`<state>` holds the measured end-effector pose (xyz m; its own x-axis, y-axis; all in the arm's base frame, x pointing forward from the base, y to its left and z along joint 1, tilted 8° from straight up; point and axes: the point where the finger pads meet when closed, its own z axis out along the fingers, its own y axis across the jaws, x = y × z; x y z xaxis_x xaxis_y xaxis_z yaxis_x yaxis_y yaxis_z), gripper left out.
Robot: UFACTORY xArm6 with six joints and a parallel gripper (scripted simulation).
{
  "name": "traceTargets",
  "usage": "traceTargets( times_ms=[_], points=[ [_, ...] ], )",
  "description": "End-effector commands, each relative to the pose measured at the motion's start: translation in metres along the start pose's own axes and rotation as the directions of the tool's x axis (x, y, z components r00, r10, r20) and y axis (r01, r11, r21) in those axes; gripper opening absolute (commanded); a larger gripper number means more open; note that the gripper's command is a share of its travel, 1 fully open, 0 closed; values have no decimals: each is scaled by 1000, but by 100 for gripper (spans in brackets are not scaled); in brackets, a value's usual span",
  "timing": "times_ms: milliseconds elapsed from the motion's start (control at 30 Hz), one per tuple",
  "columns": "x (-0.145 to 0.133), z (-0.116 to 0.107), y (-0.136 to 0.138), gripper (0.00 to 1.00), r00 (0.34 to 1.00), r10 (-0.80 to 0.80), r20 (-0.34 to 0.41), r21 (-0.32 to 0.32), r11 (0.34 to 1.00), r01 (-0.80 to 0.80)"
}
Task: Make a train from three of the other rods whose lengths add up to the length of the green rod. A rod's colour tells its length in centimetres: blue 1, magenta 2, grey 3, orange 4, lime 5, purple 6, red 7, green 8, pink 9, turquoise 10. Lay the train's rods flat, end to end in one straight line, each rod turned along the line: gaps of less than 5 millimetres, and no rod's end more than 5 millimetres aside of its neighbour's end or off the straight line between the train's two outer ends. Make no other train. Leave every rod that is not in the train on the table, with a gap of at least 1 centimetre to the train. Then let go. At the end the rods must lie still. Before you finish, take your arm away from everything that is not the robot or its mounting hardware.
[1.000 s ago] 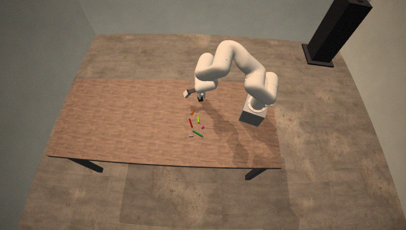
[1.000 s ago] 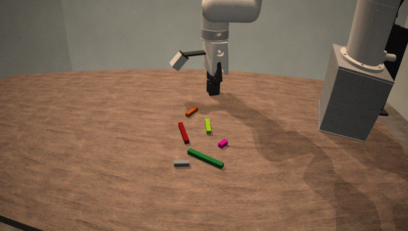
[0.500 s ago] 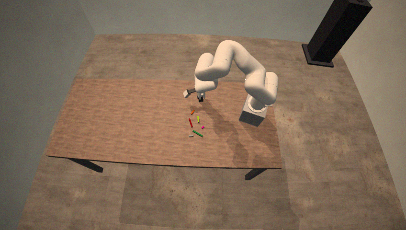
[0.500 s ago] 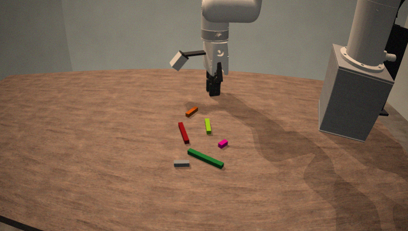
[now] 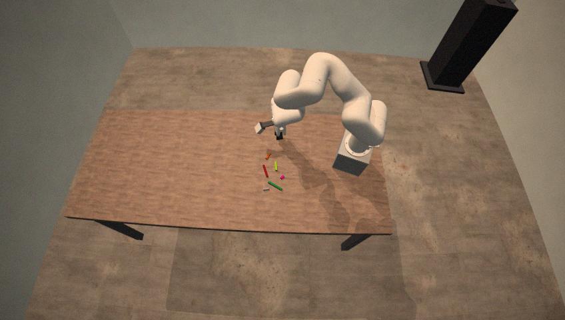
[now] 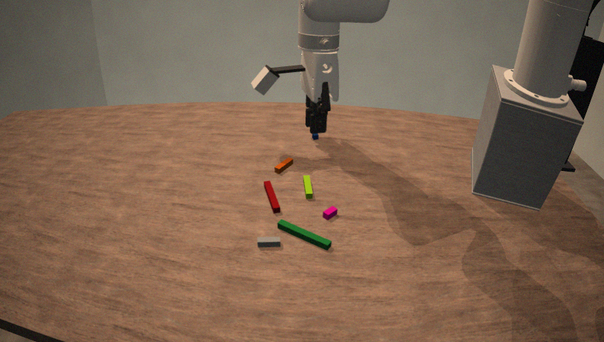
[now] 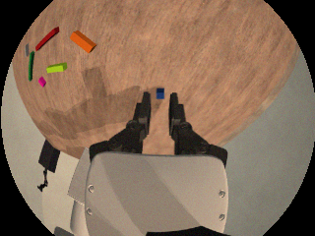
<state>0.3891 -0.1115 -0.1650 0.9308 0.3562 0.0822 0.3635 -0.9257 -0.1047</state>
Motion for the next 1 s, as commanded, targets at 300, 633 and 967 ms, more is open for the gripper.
traceTargets(
  times_ms=[300,633,967],
  points=[
    [1,-59,1,24,1000,0,1,-1,1000,0],
    [1,-71,1,100,1000,0,1,-1,1000,0],
    [1,-71,1,100,1000,0,1,-1,1000,0]
  ],
)
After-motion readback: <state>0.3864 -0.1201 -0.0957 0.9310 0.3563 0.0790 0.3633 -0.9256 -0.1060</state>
